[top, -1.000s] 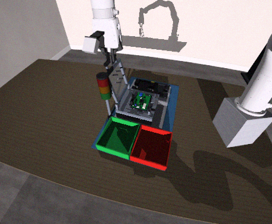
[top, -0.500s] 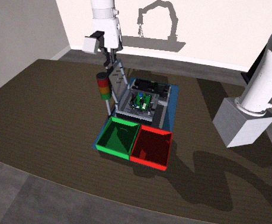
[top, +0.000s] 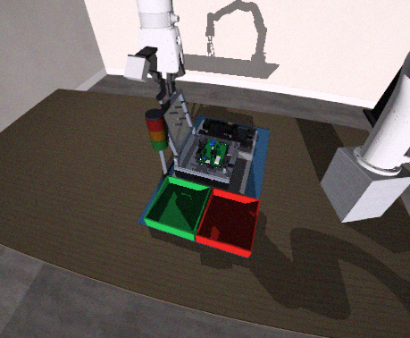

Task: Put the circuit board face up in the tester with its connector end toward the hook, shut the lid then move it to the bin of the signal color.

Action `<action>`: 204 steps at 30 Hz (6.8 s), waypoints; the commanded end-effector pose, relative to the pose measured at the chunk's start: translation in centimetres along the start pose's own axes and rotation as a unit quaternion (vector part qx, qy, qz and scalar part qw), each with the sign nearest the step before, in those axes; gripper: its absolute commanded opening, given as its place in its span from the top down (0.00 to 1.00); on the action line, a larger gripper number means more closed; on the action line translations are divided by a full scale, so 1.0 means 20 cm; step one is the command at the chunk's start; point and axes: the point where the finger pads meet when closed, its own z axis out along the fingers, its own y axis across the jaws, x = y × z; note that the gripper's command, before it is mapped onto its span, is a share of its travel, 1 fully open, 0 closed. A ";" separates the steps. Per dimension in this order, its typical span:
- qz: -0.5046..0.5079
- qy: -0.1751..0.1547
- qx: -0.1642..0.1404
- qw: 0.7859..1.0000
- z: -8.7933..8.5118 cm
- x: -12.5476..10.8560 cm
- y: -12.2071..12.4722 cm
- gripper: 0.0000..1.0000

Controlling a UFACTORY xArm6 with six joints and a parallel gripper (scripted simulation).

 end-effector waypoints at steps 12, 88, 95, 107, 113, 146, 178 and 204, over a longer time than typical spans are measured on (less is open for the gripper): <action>0.000 0.000 -0.002 1.000 -0.01 0.00 0.00 1.00; 0.000 0.000 -0.002 1.000 0.03 0.00 -0.59 1.00; 0.000 0.000 -0.002 1.000 0.07 0.00 -0.67 1.00; 0.000 0.000 -0.002 1.000 0.19 0.00 -0.84 1.00; 0.000 0.000 -0.002 1.000 0.27 0.00 -0.92 1.00; 0.000 0.000 -0.002 1.000 0.73 0.00 -1.13 1.00; 0.000 0.000 -0.002 1.000 0.87 0.00 -1.15 1.00; 0.000 0.000 -0.002 1.000 0.88 0.00 -1.15 0.78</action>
